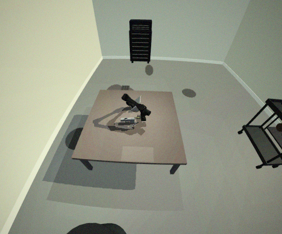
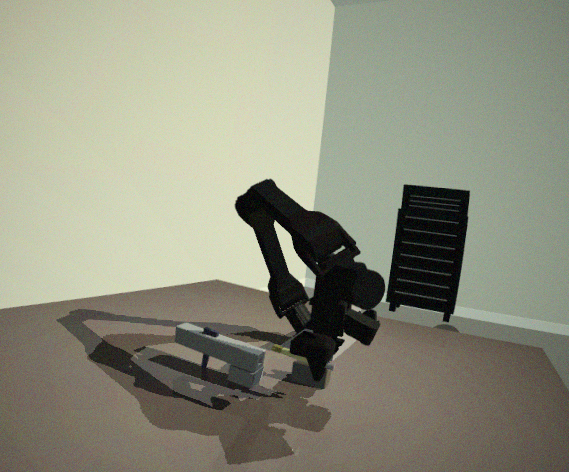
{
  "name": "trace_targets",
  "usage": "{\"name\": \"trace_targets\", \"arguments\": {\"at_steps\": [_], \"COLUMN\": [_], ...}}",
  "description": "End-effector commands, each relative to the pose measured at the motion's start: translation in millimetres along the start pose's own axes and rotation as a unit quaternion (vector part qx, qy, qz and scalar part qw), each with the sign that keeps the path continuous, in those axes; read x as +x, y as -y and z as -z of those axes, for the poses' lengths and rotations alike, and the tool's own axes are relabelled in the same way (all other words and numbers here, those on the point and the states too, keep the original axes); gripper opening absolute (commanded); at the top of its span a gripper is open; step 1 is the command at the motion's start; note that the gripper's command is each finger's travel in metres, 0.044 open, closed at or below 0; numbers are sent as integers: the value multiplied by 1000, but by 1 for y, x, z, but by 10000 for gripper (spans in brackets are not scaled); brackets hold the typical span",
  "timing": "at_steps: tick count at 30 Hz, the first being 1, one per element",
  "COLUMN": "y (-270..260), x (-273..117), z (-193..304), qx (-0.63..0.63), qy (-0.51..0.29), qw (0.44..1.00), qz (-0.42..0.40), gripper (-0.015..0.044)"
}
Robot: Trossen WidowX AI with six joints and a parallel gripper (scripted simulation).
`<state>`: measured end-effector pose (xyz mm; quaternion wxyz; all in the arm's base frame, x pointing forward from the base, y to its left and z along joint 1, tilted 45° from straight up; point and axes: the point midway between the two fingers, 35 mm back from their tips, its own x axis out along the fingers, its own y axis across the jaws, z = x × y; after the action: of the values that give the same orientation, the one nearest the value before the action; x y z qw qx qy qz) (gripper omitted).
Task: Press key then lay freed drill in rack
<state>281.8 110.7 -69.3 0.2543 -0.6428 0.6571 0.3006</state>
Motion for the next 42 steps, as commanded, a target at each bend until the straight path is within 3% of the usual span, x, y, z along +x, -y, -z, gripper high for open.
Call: {"name": "trace_targets", "arguments": {"at_steps": [1, 42], "y": [0, -47], "x": [-3, -8], "z": [-1, -9], "qx": [2, 1], "qy": [1, 1], "qw": [1000, 1000], "qz": [0, -1], "gripper": [0, 0]}}
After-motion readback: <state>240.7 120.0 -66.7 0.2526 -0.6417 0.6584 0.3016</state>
